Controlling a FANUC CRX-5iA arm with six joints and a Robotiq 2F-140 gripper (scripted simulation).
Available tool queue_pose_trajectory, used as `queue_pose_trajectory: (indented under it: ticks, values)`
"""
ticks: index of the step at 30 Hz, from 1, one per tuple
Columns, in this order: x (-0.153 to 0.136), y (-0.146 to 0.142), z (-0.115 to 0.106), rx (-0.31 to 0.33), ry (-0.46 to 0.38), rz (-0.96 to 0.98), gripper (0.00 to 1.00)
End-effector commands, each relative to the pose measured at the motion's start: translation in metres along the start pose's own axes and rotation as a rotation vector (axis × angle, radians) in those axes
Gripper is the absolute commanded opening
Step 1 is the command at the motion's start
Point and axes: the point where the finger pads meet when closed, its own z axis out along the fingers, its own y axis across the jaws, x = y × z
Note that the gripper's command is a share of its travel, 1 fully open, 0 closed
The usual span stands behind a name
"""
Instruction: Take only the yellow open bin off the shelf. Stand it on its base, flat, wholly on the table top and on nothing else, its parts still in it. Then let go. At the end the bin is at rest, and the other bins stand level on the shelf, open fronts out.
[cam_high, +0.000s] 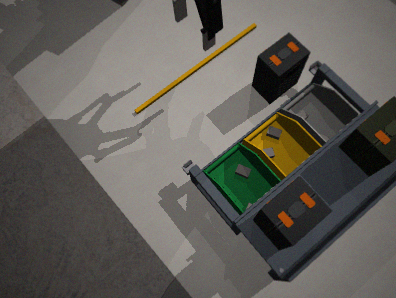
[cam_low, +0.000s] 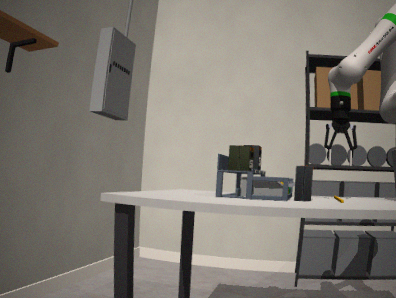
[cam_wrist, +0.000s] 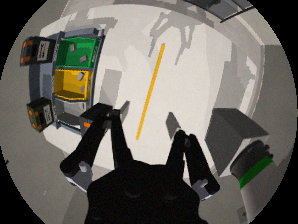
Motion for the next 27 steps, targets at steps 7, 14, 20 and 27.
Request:
queue_pose_trajectory:
  ticks: [7, 14, 20, 27]
  values:
    - [0.000, 0.000, -0.002, 0.001, 0.000, 0.000, 0.57]
    - [0.000, 0.000, 0.008, 0.001, 0.000, 0.000, 0.57]
    - [0.000, 0.000, 0.008, 0.001, 0.000, 0.000, 0.57]
    - [0.000, 0.000, 0.010, 0.001, 0.000, 0.000, 0.57]
